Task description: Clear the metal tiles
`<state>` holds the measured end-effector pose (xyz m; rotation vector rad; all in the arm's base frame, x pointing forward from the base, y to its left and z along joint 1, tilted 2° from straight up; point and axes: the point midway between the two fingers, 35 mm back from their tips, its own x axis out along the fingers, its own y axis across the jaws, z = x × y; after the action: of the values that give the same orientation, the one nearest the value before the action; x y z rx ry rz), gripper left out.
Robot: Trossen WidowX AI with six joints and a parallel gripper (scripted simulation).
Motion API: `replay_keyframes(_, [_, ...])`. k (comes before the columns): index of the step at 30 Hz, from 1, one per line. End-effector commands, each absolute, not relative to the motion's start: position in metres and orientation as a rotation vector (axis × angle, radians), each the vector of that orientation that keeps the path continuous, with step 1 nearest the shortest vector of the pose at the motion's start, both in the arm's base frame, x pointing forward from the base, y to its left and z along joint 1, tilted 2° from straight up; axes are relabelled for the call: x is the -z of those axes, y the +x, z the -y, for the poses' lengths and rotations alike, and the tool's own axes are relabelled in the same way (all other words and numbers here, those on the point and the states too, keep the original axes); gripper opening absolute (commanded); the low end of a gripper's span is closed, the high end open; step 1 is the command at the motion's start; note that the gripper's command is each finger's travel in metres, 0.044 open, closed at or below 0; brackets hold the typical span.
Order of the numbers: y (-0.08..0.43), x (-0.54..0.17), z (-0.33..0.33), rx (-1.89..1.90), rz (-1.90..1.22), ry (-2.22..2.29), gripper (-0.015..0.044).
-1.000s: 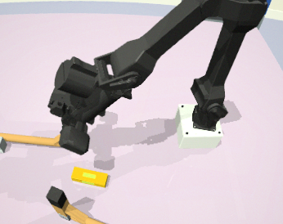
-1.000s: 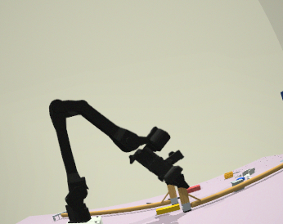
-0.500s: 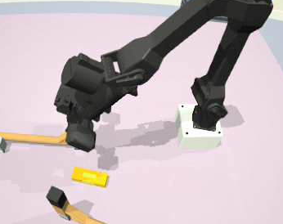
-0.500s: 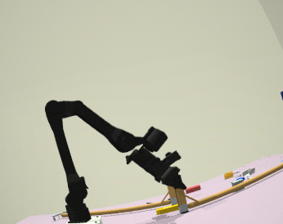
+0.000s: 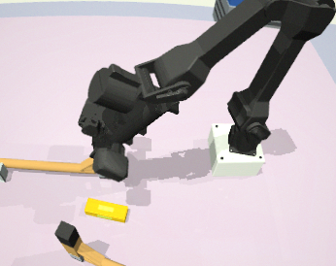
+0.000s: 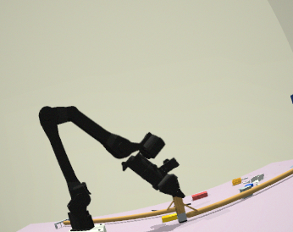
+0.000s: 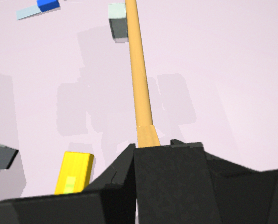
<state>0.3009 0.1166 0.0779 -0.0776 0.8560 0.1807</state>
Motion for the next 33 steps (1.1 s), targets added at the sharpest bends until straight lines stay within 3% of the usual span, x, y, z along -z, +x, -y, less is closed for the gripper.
replay_keyframes(1, [0.296,-0.082,-0.116,-0.18,-0.843,-0.076,0.0])
replay_keyframes(33, [0.255,-0.075,-0.103,-0.186,-0.849,-0.081,0.0])
